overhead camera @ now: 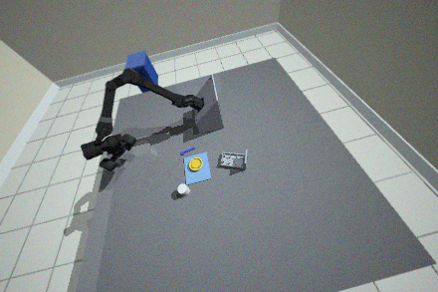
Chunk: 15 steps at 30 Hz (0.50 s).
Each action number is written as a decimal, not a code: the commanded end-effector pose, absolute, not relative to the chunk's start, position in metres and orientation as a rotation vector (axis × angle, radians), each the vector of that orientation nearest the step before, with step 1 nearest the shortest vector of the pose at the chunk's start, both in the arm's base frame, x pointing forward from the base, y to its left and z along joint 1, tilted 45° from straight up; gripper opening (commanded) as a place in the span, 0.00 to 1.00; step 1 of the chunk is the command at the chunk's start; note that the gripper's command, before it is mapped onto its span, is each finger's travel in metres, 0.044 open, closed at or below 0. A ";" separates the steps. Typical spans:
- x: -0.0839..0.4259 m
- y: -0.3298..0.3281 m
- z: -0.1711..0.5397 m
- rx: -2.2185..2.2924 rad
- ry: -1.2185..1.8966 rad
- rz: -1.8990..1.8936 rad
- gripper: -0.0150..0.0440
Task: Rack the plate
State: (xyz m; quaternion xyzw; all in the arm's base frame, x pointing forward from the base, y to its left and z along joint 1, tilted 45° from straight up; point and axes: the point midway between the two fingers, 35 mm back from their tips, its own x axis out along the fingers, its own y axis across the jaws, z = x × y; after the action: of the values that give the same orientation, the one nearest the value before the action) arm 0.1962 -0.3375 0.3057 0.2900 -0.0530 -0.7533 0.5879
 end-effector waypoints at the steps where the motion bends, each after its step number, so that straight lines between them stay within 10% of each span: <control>1: 0.211 -0.330 0.286 0.633 0.000 -1.727 0.93; 15: 0.265 -0.287 0.218 0.417 0.434 -1.553 0.93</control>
State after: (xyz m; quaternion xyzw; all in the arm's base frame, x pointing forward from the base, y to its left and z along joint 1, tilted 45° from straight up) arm 0.2569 -0.2957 0.2338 0.2048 0.1522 -0.7034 0.6634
